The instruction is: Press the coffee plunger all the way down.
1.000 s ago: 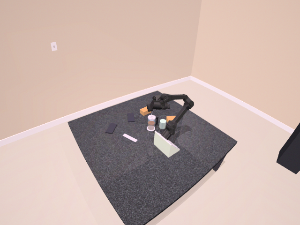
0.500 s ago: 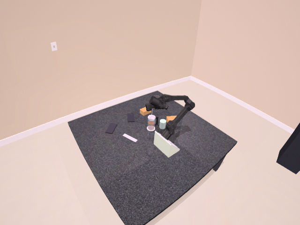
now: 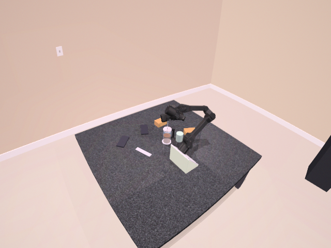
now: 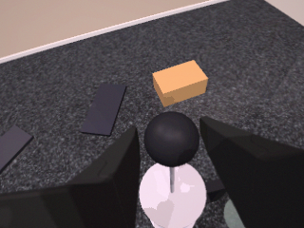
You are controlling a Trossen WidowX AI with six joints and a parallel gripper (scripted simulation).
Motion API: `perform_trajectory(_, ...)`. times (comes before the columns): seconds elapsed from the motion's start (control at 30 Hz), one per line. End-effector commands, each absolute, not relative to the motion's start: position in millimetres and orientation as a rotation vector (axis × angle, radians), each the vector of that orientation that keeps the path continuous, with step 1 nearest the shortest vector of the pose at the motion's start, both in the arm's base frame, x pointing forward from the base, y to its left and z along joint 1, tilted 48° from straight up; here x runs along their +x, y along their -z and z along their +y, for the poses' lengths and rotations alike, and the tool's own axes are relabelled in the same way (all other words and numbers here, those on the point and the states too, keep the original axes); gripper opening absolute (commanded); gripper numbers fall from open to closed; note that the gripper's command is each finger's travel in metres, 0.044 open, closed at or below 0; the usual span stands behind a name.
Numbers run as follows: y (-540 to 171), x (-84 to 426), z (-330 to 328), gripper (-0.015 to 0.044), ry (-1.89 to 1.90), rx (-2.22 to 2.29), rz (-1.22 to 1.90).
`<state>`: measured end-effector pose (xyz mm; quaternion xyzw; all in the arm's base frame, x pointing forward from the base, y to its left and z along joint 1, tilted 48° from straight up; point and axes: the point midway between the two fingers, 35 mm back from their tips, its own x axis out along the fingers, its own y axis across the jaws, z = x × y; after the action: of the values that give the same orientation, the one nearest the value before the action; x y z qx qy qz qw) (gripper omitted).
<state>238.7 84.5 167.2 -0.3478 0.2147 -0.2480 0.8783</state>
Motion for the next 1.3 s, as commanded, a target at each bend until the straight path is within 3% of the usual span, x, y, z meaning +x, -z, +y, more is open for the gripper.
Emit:
perform_trajectory(0.0,-168,239,85,0.0131,0.518,-0.726,0.442)
perform_trajectory(1.27,-130,242,58,0.013,0.515,-0.712,0.476)
